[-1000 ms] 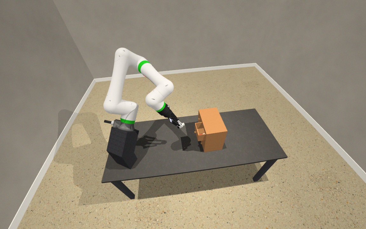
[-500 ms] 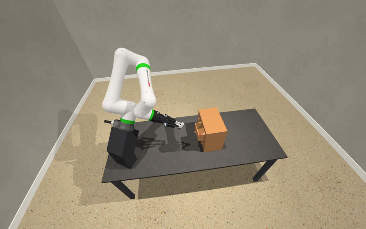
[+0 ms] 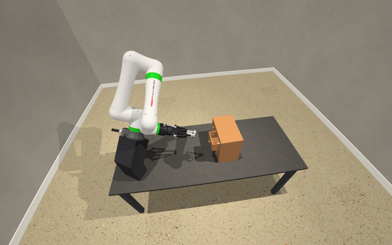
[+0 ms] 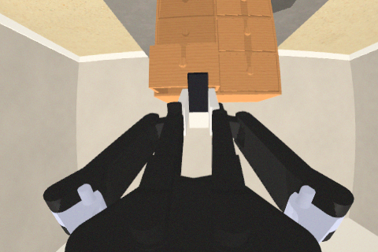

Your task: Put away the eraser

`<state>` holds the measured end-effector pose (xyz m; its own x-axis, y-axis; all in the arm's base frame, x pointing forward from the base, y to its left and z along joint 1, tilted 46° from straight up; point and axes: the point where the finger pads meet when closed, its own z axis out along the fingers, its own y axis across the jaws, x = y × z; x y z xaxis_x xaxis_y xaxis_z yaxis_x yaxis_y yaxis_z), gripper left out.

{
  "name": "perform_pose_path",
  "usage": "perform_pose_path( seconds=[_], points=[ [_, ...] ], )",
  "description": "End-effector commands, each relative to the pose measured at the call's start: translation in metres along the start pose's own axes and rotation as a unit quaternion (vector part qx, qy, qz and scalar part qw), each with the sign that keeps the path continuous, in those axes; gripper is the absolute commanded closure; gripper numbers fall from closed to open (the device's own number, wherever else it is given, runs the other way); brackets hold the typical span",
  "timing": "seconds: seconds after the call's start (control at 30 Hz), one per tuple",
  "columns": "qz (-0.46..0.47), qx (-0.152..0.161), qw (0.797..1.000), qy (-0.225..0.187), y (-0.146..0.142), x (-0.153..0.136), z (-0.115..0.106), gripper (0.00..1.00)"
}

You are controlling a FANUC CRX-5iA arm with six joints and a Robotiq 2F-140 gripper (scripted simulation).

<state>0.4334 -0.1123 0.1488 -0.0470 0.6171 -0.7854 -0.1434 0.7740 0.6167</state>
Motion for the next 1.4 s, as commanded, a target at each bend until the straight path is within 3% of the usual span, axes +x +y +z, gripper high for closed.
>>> perform_pose_path(
  seconds=[0.0,0.83,1.37],
  points=[
    [0.000,0.001,1.000,-0.020,-0.001,0.000,-0.001,0.89],
    [0.000,0.002,0.999,-0.034,-0.001,0.000,0.000,0.89],
    [0.000,0.002,0.999,-0.034,-0.001,-0.007,0.016,0.89]
  ],
)
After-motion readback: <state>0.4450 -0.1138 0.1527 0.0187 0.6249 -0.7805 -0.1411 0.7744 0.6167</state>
